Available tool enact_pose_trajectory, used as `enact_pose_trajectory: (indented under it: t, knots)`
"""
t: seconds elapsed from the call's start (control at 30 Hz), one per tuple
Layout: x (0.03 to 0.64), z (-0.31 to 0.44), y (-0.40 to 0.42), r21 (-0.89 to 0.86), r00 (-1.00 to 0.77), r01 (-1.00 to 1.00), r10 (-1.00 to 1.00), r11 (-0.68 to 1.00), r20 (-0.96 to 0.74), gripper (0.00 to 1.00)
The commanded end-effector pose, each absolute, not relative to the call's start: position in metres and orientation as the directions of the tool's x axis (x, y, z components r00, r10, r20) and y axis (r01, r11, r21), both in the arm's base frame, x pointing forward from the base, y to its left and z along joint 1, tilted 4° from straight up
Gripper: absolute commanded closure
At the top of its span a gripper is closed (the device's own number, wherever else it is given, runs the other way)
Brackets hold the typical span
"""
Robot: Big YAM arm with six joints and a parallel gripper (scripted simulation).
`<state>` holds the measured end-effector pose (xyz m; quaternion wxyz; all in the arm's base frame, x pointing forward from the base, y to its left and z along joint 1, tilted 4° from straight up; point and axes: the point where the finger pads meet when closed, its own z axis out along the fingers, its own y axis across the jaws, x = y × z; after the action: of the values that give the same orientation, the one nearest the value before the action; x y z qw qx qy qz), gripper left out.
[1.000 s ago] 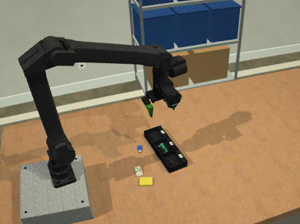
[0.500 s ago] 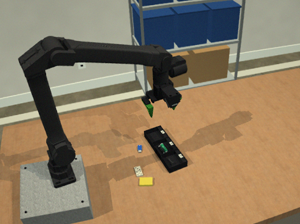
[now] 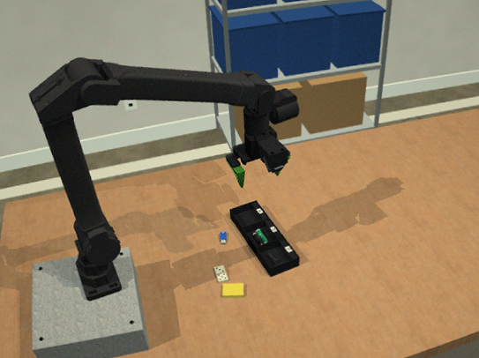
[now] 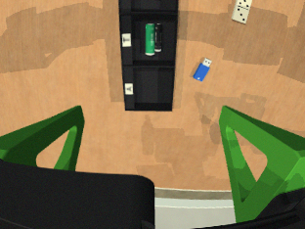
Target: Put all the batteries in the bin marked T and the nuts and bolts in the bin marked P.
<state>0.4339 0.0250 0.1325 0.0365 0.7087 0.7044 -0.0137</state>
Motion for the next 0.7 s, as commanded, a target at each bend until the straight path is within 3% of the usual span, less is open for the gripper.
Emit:
enact_pose_trajectory:
  t: [0.0,0.67]
  knots:
    - [0.4329,0.1378,0.0252,0.048,0.019,0.999,0.997,-0.015,-0.074,0.00]
    - [0.4339,0.1401,0.0251,0.061,0.020,0.998,0.997,-0.016,-0.072,0.00]
